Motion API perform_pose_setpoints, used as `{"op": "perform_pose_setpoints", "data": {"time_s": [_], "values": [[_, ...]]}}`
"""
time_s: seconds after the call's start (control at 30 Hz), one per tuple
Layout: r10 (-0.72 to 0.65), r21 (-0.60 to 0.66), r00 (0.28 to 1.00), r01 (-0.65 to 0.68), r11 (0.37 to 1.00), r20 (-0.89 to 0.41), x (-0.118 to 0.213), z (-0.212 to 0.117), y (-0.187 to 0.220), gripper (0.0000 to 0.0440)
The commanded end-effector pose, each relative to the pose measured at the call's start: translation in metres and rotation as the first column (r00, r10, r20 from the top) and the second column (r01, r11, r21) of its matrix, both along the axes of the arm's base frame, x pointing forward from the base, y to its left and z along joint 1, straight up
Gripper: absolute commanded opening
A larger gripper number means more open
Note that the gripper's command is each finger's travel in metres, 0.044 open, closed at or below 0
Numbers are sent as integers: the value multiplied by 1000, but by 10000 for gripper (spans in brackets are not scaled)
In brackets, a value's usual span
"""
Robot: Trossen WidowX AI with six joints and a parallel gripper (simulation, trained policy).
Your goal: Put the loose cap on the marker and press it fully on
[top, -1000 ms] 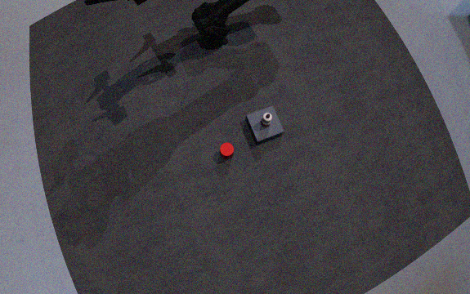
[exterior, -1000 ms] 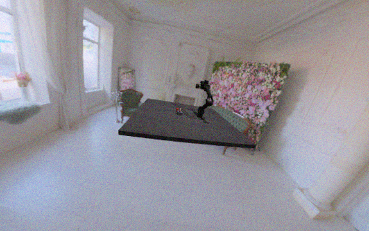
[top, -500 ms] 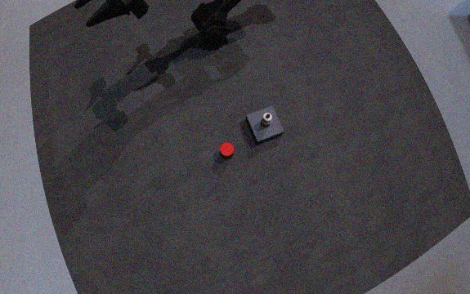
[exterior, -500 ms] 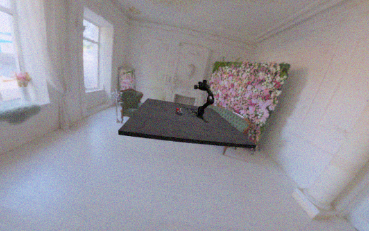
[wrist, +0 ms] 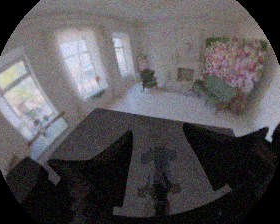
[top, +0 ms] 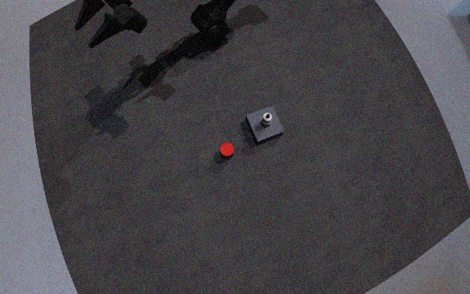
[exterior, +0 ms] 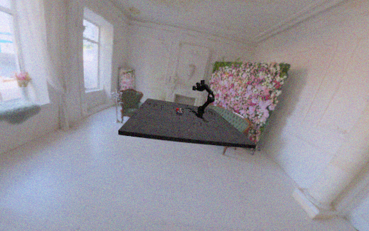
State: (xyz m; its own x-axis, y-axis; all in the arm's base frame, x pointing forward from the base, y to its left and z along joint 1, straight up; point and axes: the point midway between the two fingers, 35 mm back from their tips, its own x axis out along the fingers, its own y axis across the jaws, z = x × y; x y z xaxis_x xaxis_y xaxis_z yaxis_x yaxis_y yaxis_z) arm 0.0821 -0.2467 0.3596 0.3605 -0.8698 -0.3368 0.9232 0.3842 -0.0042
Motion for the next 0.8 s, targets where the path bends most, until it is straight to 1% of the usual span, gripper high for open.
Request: {"op": "perform_pose_setpoints", "data": {"time_s": [0.0, 0.37, 0.77], "values": [[16, 39, 1000, -15, 999, -20, 6, -8, -5, 317], [75, 143, 995, -66, 988, -62, 25, -27, -13, 317], [138, 251, 985, -108, 962, -103, 47, -49, -20, 317]]}}
